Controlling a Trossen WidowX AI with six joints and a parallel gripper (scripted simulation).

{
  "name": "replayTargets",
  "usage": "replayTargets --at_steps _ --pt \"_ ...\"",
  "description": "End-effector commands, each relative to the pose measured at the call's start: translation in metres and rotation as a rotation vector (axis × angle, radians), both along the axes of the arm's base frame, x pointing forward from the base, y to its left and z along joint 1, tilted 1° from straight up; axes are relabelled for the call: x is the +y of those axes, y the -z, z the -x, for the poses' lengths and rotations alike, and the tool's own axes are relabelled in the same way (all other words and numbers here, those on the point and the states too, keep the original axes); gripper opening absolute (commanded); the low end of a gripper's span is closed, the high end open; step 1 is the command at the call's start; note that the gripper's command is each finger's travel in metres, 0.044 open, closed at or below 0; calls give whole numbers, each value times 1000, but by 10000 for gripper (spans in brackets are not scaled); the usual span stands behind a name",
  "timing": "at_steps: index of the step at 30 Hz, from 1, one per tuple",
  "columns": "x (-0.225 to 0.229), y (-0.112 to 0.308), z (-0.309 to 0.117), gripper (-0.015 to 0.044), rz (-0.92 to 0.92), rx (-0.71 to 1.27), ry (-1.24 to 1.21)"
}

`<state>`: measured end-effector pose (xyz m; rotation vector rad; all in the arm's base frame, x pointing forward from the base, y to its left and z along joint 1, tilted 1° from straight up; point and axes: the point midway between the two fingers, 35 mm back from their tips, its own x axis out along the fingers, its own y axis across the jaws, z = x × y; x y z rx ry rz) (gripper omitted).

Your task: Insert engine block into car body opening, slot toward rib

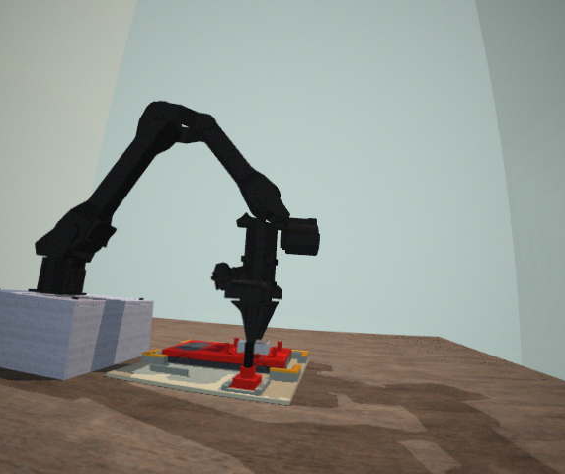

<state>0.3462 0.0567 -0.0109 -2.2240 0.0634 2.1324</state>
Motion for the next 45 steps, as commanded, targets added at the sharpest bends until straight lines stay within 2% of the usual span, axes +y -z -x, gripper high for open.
replayTargets --at_steps 1,4,23,40,45 --pt "0 0 0 369 -1 0 0" --pt "0 0 0 440 -1 0 0" --pt "0 -14 1 440 -3 -1 -2" --pt "0 -14 1 0 -3 -1 -2" --pt "0 -14 1 0 -3 -1 -2"
